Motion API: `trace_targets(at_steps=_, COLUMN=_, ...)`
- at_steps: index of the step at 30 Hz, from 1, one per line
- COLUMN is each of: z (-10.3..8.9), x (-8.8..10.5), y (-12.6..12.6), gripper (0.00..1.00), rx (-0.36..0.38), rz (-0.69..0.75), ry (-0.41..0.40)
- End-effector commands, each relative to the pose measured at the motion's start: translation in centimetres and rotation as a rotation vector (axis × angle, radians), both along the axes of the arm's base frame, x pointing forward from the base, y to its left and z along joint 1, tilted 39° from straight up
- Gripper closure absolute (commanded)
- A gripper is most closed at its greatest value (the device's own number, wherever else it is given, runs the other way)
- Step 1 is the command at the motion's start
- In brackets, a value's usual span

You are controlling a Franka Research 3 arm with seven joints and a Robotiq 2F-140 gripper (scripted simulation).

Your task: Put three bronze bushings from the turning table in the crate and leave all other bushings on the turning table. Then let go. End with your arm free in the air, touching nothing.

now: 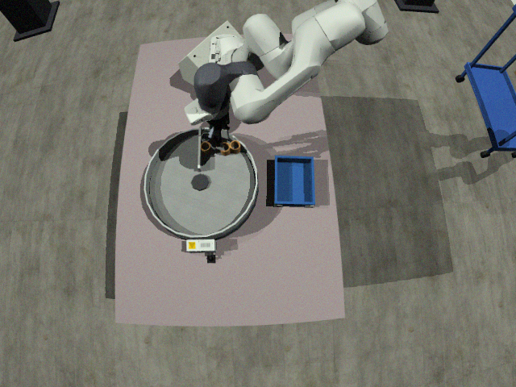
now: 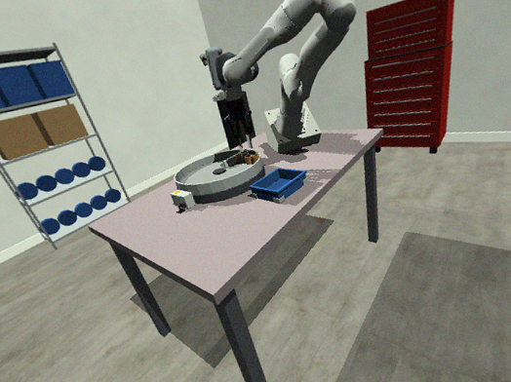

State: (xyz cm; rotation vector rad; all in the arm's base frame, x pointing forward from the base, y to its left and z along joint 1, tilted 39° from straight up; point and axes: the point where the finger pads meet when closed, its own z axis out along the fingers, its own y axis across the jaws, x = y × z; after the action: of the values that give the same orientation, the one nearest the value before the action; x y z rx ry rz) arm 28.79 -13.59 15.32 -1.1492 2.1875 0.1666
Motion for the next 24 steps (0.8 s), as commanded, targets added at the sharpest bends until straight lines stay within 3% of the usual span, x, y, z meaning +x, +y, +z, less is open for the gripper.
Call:
trace_targets(at_steps=1, z=-0.13, x=-0.12, y=-0.06, gripper=0.72, rx=-0.003, rz=0.002, ry=0.001)
trace_targets(at_steps=21, z=-0.15, x=-0.11, y=-0.06, gripper=0.72, rx=-0.003, rz=0.002, ry=0.001)
trace_targets(at_steps=24, z=-0.82, x=0.3, y=0.29, gripper=0.72, rx=-0.003, rz=0.002, ry=0.001)
